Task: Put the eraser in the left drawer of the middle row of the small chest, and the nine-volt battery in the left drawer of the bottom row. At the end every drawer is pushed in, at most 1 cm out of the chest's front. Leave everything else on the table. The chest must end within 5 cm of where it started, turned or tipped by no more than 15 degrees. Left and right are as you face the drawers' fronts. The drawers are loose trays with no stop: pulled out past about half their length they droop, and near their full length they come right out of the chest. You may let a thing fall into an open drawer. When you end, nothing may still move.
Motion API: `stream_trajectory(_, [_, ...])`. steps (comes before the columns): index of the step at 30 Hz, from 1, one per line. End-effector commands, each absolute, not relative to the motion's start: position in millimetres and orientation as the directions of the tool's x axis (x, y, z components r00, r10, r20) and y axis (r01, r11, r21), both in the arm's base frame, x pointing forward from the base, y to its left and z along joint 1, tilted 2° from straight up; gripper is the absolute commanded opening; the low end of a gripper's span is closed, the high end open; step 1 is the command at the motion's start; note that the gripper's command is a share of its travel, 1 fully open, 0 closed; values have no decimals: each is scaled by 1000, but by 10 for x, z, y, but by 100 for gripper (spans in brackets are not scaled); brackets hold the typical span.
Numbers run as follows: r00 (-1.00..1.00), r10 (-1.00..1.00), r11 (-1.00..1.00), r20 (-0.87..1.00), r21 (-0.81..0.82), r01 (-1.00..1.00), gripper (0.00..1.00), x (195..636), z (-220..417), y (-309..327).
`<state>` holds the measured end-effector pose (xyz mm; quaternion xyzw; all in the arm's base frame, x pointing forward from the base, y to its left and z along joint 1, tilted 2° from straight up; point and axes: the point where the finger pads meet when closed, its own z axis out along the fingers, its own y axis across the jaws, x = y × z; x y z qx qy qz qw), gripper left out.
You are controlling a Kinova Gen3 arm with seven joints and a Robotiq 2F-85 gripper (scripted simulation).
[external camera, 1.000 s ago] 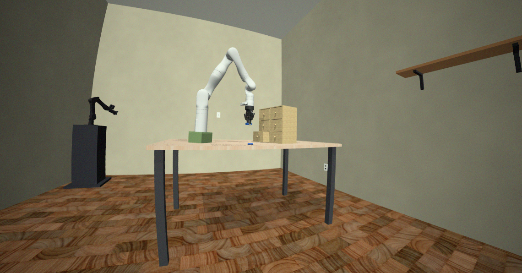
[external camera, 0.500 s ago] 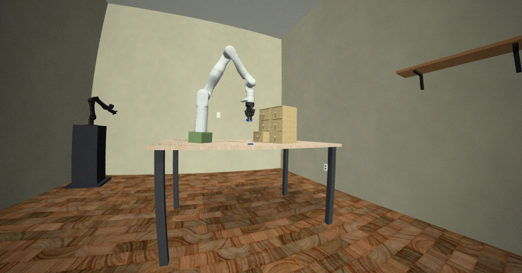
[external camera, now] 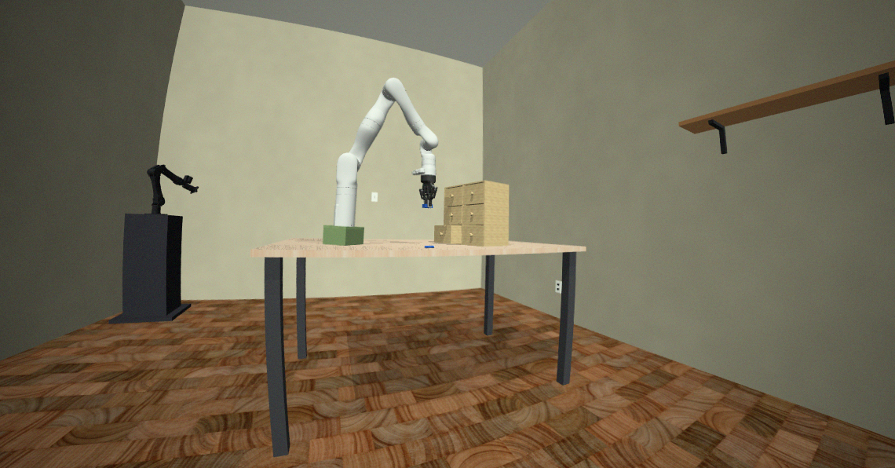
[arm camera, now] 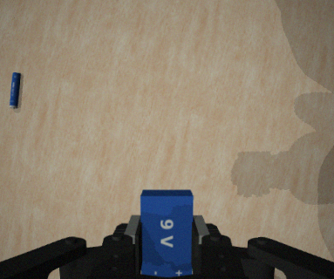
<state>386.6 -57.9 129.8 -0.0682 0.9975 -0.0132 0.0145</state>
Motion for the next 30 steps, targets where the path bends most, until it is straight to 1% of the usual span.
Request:
stream_trajectory(1, [-990,-136,990,-33,-29,-135,23,3865,1306,-583])
stream_trajectory(20, [-987,-137,990,-90,-29,-135,23,3860,1304,-583])
stream_trajectory(30, [-978,-138,990,-157,-29,-135,23,3852,1302,-585])
